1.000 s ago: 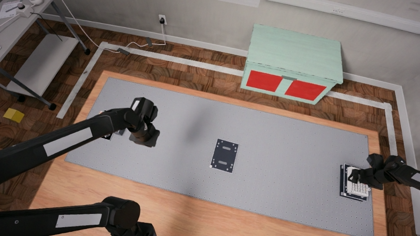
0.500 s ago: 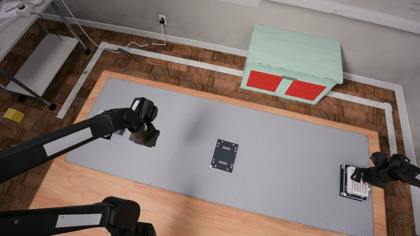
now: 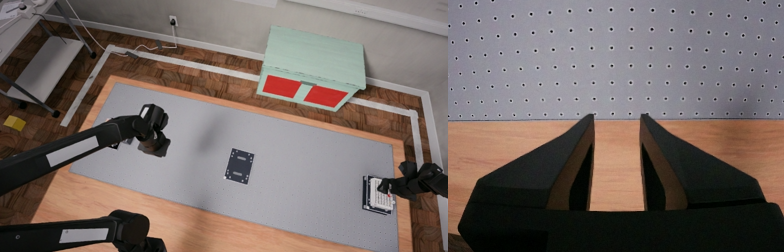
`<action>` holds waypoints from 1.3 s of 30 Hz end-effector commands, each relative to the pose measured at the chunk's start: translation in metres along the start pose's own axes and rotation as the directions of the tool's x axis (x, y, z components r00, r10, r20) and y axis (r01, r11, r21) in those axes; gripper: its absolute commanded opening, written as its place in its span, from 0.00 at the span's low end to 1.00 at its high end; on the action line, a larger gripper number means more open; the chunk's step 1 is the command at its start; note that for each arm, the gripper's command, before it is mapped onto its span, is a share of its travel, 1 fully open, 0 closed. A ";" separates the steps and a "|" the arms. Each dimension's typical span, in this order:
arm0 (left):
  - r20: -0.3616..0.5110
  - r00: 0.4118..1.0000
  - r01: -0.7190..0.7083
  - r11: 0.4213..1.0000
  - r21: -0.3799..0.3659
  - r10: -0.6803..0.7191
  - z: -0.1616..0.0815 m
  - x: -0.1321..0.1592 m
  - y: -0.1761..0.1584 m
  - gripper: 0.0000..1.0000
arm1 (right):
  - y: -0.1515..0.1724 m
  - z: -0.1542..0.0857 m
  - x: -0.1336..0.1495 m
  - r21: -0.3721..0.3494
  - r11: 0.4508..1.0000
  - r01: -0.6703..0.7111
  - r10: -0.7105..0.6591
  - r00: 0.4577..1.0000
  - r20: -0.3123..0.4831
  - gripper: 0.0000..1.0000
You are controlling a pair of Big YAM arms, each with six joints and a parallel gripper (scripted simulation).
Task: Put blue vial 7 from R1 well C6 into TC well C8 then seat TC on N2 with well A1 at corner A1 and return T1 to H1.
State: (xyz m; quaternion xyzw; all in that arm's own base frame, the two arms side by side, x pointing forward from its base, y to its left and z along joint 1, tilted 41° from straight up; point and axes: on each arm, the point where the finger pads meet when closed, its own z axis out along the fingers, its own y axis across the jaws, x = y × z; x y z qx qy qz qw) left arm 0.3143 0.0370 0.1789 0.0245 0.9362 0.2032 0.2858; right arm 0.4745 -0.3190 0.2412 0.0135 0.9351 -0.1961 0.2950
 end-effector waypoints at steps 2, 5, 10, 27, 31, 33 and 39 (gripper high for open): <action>0.016 1.000 0.018 1.000 -0.005 -0.018 -0.005 -0.009 0.004 0.24 | -0.002 -0.018 0.000 0.004 1.000 -0.013 0.013 1.000 0.004 1.00; 0.016 1.000 0.018 1.000 -0.005 -0.018 -0.005 -0.009 0.004 0.24 | -0.001 -0.022 0.000 0.004 1.000 -0.013 0.013 1.000 0.005 1.00; 0.016 1.000 0.018 1.000 -0.005 -0.018 -0.005 -0.009 0.004 0.24 | 0.003 -0.006 0.007 -0.012 1.000 -0.013 0.012 1.000 -0.023 1.00; 0.016 1.000 0.018 1.000 -0.005 -0.018 -0.005 -0.009 0.004 0.24 | 0.001 -0.007 0.004 -0.007 1.000 -0.013 0.013 1.000 -0.015 1.00; 0.016 1.000 0.018 1.000 -0.005 -0.018 -0.005 -0.009 0.004 0.24 | 0.001 -0.007 0.004 -0.007 1.000 -0.013 0.013 1.000 -0.015 1.00; 0.016 1.000 0.018 1.000 -0.005 -0.018 -0.005 -0.009 0.004 0.24 | 0.001 -0.007 0.004 -0.007 1.000 -0.013 0.013 1.000 -0.015 1.00; 0.016 1.000 0.018 1.000 -0.005 -0.018 -0.005 -0.009 0.004 0.24 | 0.001 -0.007 0.004 -0.007 1.000 -0.013 0.013 1.000 -0.015 1.00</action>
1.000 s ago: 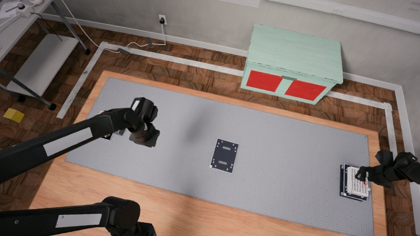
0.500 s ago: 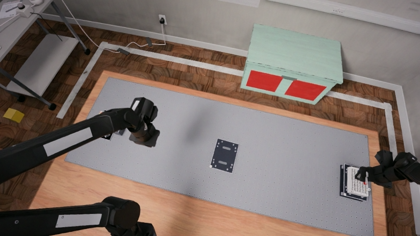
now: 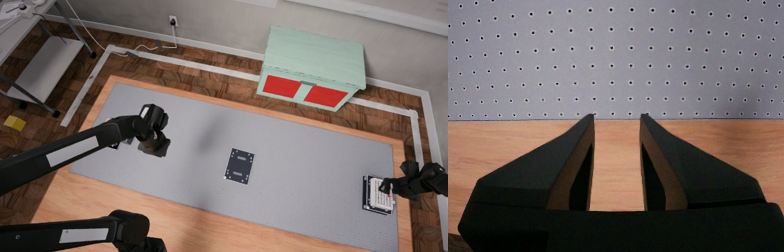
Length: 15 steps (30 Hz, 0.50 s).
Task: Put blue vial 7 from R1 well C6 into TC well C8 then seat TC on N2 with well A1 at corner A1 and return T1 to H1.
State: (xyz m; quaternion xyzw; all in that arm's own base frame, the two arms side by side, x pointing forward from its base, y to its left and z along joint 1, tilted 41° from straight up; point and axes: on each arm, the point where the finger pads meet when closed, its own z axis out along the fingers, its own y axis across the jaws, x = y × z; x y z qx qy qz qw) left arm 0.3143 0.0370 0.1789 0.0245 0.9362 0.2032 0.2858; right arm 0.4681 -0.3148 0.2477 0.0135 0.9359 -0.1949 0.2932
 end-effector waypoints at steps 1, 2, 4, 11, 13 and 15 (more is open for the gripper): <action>0.016 1.000 0.018 1.000 -0.005 -0.018 -0.005 -0.009 0.004 0.24 | 0.000 0.003 0.003 -0.005 1.000 -0.013 0.013 1.000 -0.011 1.00; 0.016 1.000 0.018 1.000 -0.005 -0.018 -0.005 -0.009 0.004 0.24 | 0.006 -0.014 -0.005 0.016 0.999 0.043 -0.043 0.999 0.031 1.00; 0.016 1.000 0.018 1.000 -0.005 -0.018 -0.005 -0.009 0.004 0.24 | 0.012 -0.017 -0.001 0.016 0.999 0.047 -0.048 0.998 0.031 1.00; 0.016 1.000 0.018 1.000 -0.005 -0.018 -0.005 -0.009 0.004 0.24 | 0.028 -0.025 0.008 0.014 1.000 0.025 -0.026 0.999 0.031 1.00; 0.016 1.000 0.018 1.000 -0.005 -0.018 -0.005 -0.009 0.004 0.24 | 0.034 -0.029 0.012 0.014 1.000 0.025 -0.025 0.999 0.031 1.00; 0.016 1.000 0.018 1.000 -0.005 -0.018 -0.005 -0.009 0.004 0.24 | 0.041 -0.032 0.016 0.013 1.000 0.025 -0.025 0.999 0.031 1.00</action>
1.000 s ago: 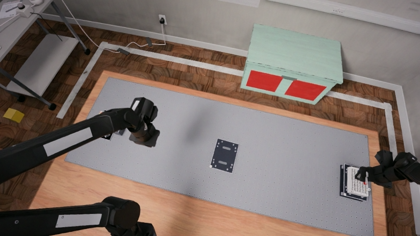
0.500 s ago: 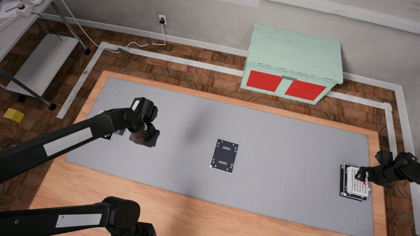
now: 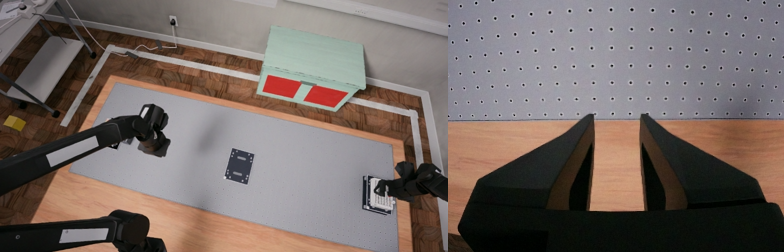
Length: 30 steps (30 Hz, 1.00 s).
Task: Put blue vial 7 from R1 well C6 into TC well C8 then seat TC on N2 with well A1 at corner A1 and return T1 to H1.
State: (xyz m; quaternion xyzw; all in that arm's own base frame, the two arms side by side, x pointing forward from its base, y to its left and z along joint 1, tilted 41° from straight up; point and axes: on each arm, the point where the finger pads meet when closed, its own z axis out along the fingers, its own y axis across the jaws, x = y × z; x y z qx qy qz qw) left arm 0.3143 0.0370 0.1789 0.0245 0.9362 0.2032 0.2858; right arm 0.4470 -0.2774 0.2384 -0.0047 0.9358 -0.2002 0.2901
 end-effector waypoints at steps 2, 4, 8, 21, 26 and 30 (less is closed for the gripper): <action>0.016 1.000 0.018 1.000 -0.005 -0.018 -0.005 -0.009 0.004 0.24 | 0.012 -0.017 0.000 0.014 1.000 -0.014 0.013 0.999 0.029 1.00; 0.016 1.000 0.018 1.000 -0.005 -0.018 -0.005 -0.009 0.004 0.24 | 0.018 -0.020 0.004 0.013 1.000 -0.014 0.014 0.999 0.029 1.00; 0.016 1.000 0.018 1.000 -0.005 -0.018 -0.005 -0.009 0.004 0.24 | 0.031 -0.026 0.011 0.012 1.000 -0.014 0.014 0.999 0.029 1.00; 0.016 1.000 0.018 1.000 -0.005 -0.018 -0.005 -0.009 0.004 0.24 | 0.068 -0.044 0.034 0.003 1.000 -0.013 0.013 1.000 0.014 1.00; 0.016 1.000 0.018 1.000 -0.005 -0.018 -0.005 -0.009 0.004 0.24 | 0.085 -0.052 0.044 -0.001 1.000 -0.013 0.013 1.000 0.006 1.00; 0.016 1.000 0.018 1.000 -0.005 -0.018 -0.005 -0.009 0.004 0.24 | 0.091 -0.056 0.048 -0.002 1.000 -0.013 0.013 1.000 0.006 1.00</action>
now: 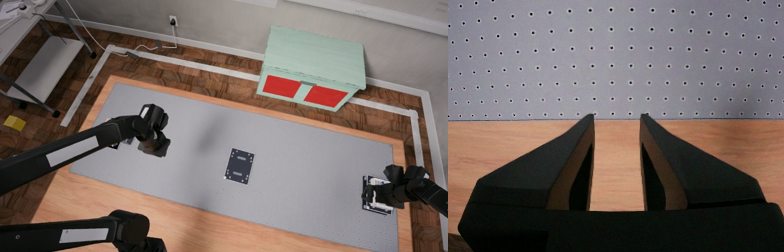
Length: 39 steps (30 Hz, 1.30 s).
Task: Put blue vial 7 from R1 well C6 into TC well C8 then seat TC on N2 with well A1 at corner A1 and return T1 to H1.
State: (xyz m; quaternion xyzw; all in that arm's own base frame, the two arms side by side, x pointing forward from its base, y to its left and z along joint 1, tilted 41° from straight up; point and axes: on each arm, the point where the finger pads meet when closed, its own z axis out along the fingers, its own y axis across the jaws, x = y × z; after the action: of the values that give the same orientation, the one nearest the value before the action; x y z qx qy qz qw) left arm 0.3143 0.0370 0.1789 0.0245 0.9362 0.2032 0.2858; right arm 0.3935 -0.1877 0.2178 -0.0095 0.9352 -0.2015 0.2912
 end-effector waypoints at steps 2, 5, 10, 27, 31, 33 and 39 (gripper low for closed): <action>0.016 1.000 0.018 1.000 -0.005 -0.018 -0.005 -0.009 0.004 0.24 | 0.013 -0.012 0.007 -0.002 1.000 -0.022 0.022 1.000 0.002 1.00; 0.016 1.000 0.018 1.000 -0.005 -0.018 -0.005 -0.009 0.004 0.24 | 0.023 -0.017 0.012 -0.002 1.000 -0.022 0.022 1.000 0.001 1.00; 0.016 1.000 0.018 1.000 -0.005 -0.018 -0.005 -0.009 0.004 0.24 | 0.039 -0.025 0.021 -0.003 1.000 -0.022 0.022 1.000 0.001 1.00; 0.016 1.000 0.018 1.000 -0.005 -0.018 -0.005 -0.009 0.004 0.24 | 0.086 -0.050 0.047 -0.004 1.000 -0.022 0.022 1.000 -0.001 1.00; 0.016 1.000 0.018 1.000 -0.005 -0.018 -0.005 -0.009 0.004 0.24 | 0.095 -0.055 0.052 -0.004 1.000 -0.022 0.022 1.000 -0.001 1.00; 0.016 1.000 0.018 1.000 -0.005 -0.018 -0.005 -0.009 0.004 0.24 | 0.099 -0.057 0.054 -0.004 1.000 -0.022 0.022 1.000 -0.001 1.00; 0.016 1.000 0.018 1.000 -0.005 -0.018 -0.005 -0.009 0.004 0.24 | 0.117 -0.067 0.064 -0.005 1.000 -0.022 0.022 1.000 -0.002 1.00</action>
State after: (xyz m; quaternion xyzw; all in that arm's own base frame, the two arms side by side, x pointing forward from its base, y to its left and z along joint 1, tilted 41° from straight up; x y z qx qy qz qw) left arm 0.3143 0.0370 0.1789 0.0245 0.9362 0.2032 0.2858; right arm 0.3241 -0.0748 0.1895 -0.0133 0.9351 -0.2045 0.2892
